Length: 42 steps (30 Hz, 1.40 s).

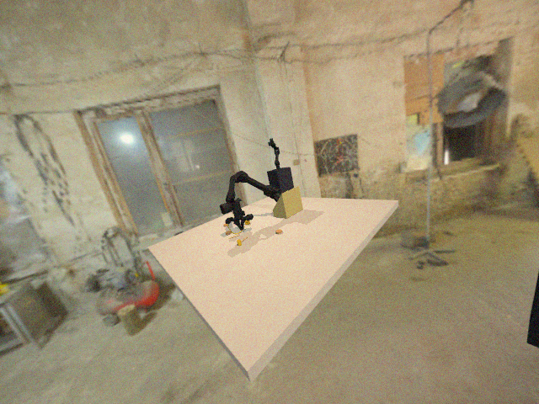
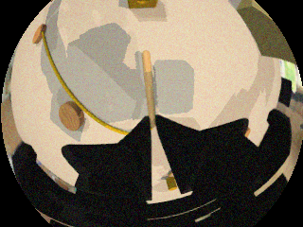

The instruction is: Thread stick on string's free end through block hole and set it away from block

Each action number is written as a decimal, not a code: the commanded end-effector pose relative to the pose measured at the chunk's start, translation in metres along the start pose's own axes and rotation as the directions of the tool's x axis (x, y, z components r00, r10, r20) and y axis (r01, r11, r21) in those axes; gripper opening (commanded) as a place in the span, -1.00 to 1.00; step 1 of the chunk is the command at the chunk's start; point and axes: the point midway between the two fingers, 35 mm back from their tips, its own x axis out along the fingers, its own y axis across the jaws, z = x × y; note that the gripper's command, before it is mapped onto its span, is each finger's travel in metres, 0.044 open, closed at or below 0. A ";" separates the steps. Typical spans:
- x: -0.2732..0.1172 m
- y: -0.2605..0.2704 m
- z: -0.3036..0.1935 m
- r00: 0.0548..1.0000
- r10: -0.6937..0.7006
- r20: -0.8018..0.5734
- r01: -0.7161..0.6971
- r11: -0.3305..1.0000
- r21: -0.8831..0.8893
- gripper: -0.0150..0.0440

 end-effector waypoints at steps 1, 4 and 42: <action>-0.001 0.001 0.005 1.000 -0.002 -0.004 0.002 1.000 0.000 -0.49; -0.001 0.001 0.009 1.000 -0.002 -0.004 0.002 1.000 0.000 -0.49; -0.001 -0.001 0.059 1.000 -0.001 -0.003 0.001 1.000 -0.001 -0.49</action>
